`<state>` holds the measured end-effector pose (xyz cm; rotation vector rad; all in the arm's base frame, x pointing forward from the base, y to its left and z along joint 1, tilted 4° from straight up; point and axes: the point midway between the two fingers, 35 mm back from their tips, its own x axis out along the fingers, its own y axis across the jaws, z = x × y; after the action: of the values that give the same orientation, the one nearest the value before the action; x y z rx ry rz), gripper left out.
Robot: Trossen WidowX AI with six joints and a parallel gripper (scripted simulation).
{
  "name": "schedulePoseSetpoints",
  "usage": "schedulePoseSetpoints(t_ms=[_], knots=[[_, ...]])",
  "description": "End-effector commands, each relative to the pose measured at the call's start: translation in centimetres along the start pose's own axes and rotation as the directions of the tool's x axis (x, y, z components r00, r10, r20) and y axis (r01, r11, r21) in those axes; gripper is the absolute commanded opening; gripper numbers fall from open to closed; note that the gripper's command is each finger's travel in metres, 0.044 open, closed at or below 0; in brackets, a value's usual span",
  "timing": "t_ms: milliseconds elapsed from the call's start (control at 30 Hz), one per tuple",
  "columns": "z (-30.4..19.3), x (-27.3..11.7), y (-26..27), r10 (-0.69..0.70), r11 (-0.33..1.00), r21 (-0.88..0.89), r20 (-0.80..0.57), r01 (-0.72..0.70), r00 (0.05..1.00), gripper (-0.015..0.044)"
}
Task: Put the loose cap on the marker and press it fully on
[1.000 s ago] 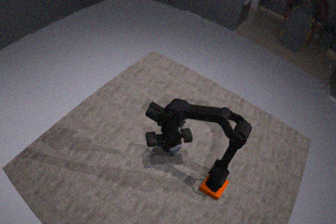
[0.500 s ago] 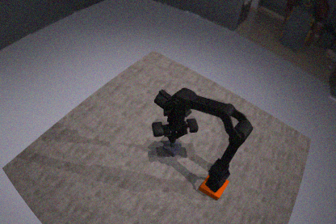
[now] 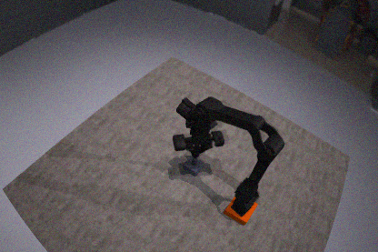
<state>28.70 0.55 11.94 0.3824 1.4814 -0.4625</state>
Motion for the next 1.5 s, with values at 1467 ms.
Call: schedulePoseSetpoints(t_ms=[1467], knots=[[-0.1,5.5,-0.2,0.0,1.0,0.001,0.009,0.0,1.0,0.0131]])
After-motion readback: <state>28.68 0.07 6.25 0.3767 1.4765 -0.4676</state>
